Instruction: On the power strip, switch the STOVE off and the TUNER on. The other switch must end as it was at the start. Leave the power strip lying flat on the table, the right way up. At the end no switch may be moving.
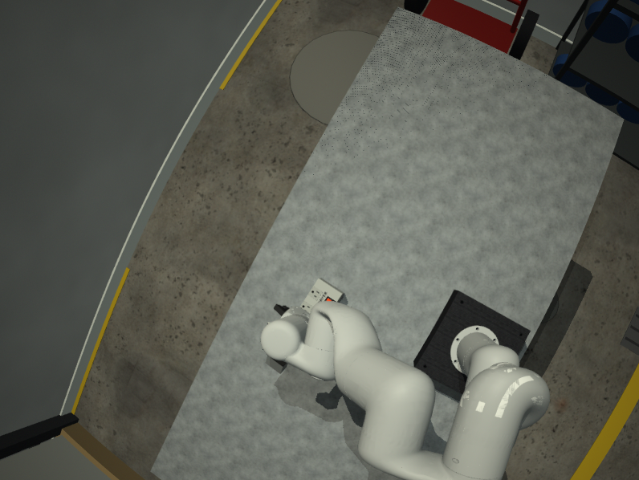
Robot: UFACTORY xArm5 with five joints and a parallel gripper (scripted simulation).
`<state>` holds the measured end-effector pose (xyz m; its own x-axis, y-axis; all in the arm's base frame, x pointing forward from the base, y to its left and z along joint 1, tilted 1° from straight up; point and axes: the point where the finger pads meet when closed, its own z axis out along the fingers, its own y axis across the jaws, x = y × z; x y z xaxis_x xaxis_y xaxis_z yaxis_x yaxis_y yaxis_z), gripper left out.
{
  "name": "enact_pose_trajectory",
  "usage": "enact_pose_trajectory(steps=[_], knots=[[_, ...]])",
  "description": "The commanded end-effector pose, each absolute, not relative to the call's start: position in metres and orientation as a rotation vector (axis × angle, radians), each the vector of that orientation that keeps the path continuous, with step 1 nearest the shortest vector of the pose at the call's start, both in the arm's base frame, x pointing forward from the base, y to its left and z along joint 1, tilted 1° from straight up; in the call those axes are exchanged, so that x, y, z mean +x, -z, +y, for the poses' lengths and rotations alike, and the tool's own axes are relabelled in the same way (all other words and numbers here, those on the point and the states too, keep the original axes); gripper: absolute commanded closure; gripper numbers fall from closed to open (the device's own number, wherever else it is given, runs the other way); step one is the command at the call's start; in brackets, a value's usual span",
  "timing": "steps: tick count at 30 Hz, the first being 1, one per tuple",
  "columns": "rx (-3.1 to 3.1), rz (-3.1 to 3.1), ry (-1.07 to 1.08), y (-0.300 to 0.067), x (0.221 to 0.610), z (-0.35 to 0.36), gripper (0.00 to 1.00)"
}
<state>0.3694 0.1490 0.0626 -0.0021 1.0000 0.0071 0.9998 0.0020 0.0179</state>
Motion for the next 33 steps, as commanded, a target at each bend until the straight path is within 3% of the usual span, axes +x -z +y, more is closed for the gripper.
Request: enact_pose_trajectory(steps=[1,8,33], knots=[[2.214,2.218,-0.028,-0.087,0.369,0.149,0.00],[2.214,2.218,-0.028,-0.102,0.368,0.148,0.00],[2.214,2.218,-0.028,-0.103,0.368,0.148,0.00]])
